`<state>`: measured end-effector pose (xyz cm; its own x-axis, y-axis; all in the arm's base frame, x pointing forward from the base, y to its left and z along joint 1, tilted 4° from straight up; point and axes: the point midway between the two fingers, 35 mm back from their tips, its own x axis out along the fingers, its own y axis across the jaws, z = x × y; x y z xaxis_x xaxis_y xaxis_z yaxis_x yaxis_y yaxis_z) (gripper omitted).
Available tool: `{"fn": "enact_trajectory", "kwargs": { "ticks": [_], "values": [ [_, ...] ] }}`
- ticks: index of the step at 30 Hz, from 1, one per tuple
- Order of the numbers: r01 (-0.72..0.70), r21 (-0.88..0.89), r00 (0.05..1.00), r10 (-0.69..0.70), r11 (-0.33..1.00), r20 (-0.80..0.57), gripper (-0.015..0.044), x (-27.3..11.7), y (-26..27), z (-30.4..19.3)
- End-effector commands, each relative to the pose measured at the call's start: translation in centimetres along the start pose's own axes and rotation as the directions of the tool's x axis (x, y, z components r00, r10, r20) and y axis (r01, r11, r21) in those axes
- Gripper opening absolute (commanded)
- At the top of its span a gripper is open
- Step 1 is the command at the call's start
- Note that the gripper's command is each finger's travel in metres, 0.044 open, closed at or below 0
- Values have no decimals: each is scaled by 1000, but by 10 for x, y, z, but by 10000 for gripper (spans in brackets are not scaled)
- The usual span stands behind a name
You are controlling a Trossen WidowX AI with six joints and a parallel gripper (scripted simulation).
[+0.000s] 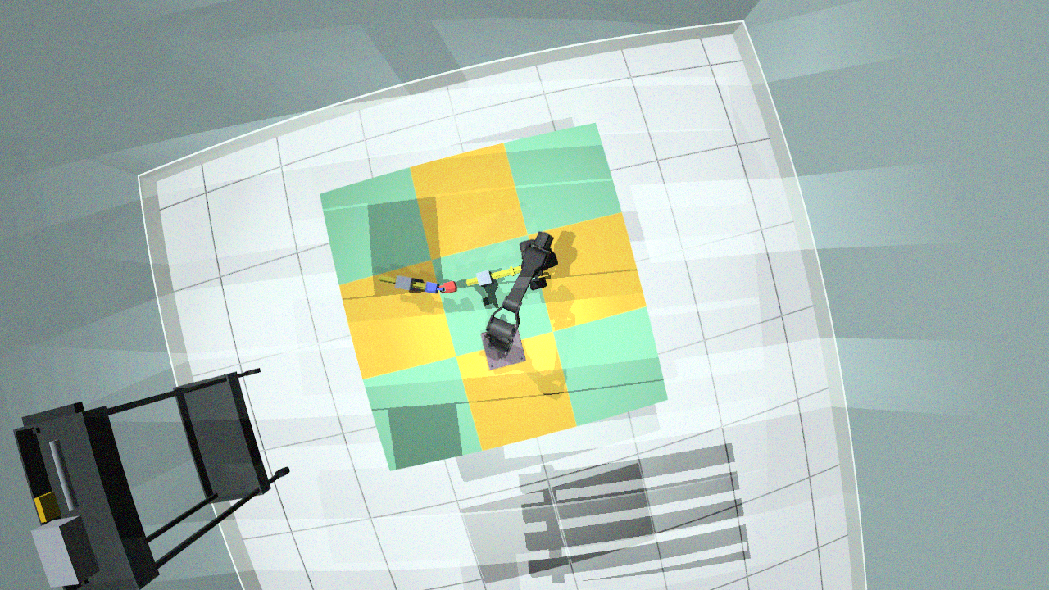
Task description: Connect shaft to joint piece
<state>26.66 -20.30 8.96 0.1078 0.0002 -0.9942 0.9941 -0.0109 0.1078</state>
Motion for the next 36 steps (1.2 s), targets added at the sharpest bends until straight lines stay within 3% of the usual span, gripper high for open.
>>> {"fn": "enact_trajectory", "kwargs": {
  "ticks": [1,5,36],
  "values": [
    [3,3,1000,-3,1000,4,102,0,0,0],
    [3,3,1000,-3,1000,4,67,0,0,0],
    [2,1,1000,-2,1000,2,67,0,0,0]
  ]
}}
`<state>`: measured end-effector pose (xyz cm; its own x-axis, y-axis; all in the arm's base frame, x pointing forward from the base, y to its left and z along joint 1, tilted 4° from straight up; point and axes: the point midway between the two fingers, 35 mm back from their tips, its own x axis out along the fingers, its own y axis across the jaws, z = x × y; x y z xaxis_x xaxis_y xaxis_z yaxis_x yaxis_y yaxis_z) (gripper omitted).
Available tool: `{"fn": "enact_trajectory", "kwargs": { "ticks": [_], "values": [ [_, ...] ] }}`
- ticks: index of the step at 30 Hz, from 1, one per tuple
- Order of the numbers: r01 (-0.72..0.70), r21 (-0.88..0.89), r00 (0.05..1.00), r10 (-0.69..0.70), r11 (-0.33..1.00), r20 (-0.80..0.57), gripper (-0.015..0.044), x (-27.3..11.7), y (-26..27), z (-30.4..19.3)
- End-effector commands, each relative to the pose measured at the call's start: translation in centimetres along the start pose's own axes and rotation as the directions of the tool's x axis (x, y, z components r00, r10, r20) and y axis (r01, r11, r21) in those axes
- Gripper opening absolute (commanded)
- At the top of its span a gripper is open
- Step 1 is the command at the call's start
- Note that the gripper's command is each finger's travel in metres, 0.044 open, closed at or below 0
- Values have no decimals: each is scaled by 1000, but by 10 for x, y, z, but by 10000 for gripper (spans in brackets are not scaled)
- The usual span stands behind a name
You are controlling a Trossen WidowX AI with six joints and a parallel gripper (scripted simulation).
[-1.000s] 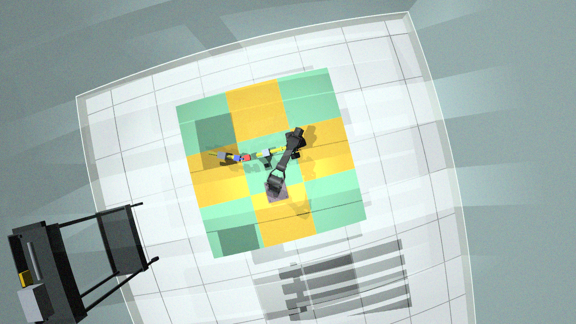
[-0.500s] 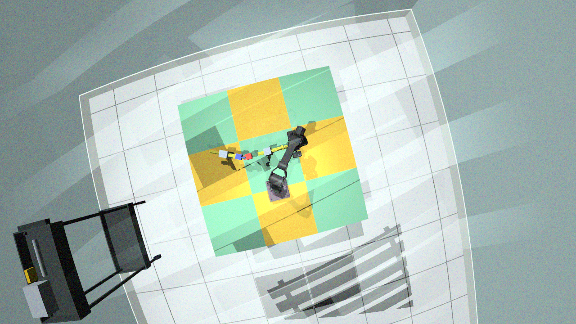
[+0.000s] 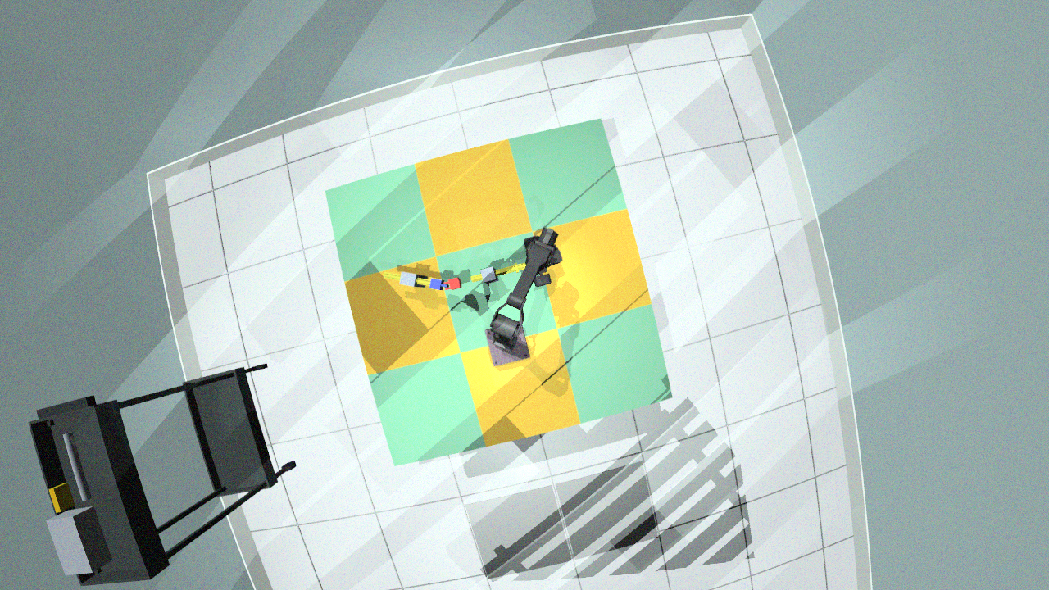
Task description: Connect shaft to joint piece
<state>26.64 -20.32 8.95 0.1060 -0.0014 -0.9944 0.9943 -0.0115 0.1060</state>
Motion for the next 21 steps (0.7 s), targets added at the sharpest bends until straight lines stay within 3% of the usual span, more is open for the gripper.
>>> {"fn": "enact_trajectory", "kwargs": {
  "ticks": [1,8,16,21],
  "values": [
    [0,0,1000,0,1000,0,67,0,0,0],
    [0,0,1000,0,1000,0,67,0,0,0],
    [0,0,1000,0,1000,0,0,0,0,0],
    [1,0,1000,-1,1000,0,0,0,0,-1]
  ]
}}
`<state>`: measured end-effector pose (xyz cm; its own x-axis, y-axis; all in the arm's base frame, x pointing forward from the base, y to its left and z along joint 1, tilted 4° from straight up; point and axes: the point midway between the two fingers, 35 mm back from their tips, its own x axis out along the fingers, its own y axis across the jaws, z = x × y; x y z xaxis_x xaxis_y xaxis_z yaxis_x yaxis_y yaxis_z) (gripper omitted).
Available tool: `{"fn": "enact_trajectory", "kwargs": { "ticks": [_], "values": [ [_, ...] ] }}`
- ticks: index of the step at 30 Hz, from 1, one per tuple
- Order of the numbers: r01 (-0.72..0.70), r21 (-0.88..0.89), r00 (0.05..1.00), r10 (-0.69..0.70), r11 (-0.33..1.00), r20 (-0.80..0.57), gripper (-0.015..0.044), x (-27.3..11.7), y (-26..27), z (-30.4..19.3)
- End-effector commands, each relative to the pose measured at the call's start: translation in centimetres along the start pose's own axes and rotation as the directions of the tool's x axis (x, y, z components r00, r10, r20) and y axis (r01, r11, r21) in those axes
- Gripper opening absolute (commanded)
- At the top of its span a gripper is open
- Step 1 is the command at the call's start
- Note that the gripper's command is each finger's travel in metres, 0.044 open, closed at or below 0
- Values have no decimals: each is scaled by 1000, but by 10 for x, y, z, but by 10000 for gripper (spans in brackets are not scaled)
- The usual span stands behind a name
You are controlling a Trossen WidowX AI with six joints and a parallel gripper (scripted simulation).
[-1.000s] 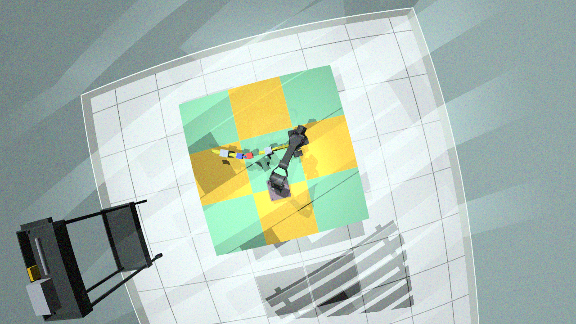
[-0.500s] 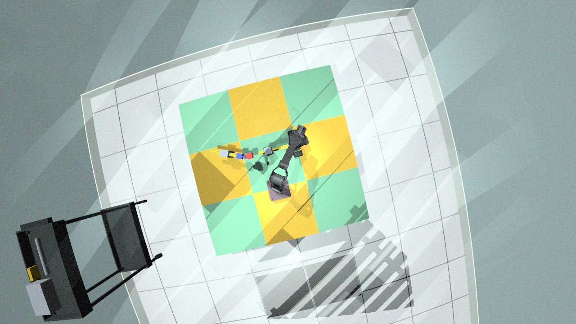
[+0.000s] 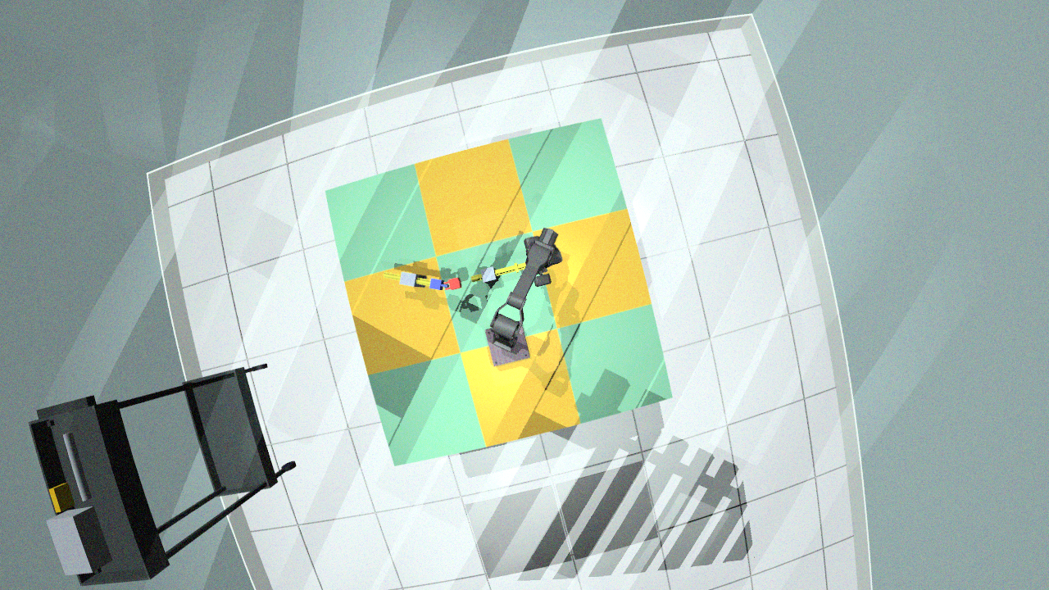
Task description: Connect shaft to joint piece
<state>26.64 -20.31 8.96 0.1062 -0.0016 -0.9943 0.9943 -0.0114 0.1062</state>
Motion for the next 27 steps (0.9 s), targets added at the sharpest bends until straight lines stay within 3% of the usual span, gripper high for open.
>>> {"fn": "enact_trajectory", "kwargs": {
  "ticks": [1,27],
  "values": [
    [2,1,1000,-2,1000,0,0,0,0,-2],
    [9,3,1000,-9,1000,-1,0,1,0,-40]
  ]
}}
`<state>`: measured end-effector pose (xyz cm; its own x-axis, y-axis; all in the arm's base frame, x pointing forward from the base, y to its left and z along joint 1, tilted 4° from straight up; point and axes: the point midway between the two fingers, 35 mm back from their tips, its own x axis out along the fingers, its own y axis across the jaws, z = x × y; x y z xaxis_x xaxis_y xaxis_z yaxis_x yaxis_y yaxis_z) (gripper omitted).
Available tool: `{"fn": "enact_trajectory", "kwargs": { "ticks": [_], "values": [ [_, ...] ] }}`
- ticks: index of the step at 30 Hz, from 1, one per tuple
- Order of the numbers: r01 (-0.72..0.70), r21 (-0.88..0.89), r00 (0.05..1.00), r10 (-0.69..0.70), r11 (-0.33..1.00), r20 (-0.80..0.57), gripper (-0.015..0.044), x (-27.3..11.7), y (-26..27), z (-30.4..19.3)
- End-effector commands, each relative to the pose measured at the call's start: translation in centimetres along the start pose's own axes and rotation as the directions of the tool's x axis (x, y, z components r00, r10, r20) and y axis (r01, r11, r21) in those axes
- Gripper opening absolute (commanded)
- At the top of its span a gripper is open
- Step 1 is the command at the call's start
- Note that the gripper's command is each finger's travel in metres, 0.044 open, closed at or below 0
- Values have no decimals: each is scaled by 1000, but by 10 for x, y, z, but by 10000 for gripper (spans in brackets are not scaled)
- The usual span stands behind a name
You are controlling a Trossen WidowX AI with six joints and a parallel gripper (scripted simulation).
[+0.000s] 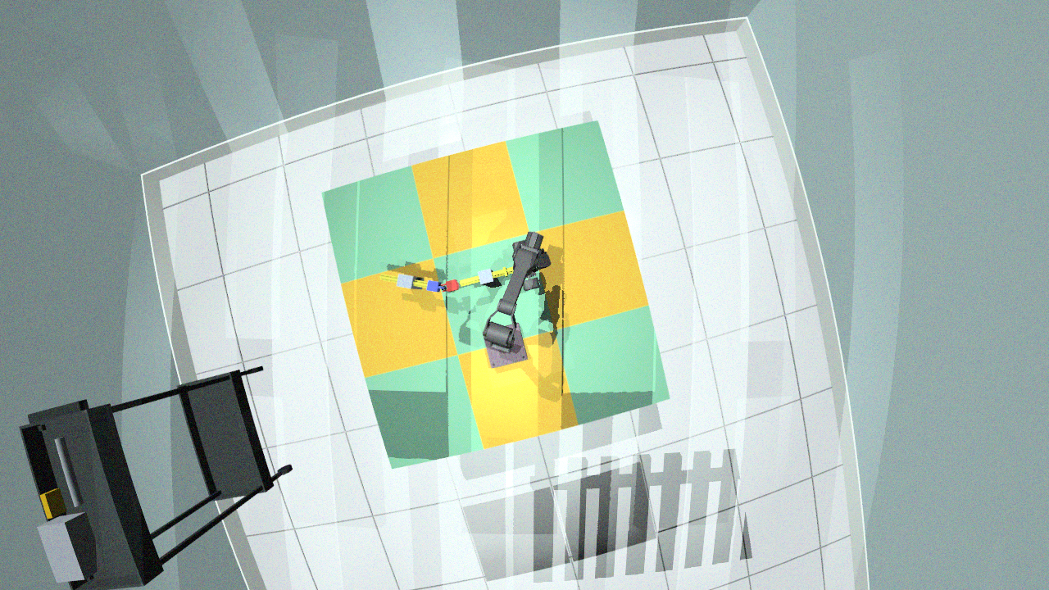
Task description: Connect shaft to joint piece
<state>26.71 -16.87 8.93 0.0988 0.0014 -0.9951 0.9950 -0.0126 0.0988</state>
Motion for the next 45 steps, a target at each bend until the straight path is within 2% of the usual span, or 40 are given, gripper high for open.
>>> {"fn": "enact_trajectory", "kwargs": {
  "ticks": [1,32,45],
  "values": [
    [1,2,1000,-1,1000,1,0,0,0,-7],
    [1,2,1000,-1,1000,-2,0,1,0,-51],
    [0,3,1000,0,1000,-2,0,0,0,-49]
  ]
}}
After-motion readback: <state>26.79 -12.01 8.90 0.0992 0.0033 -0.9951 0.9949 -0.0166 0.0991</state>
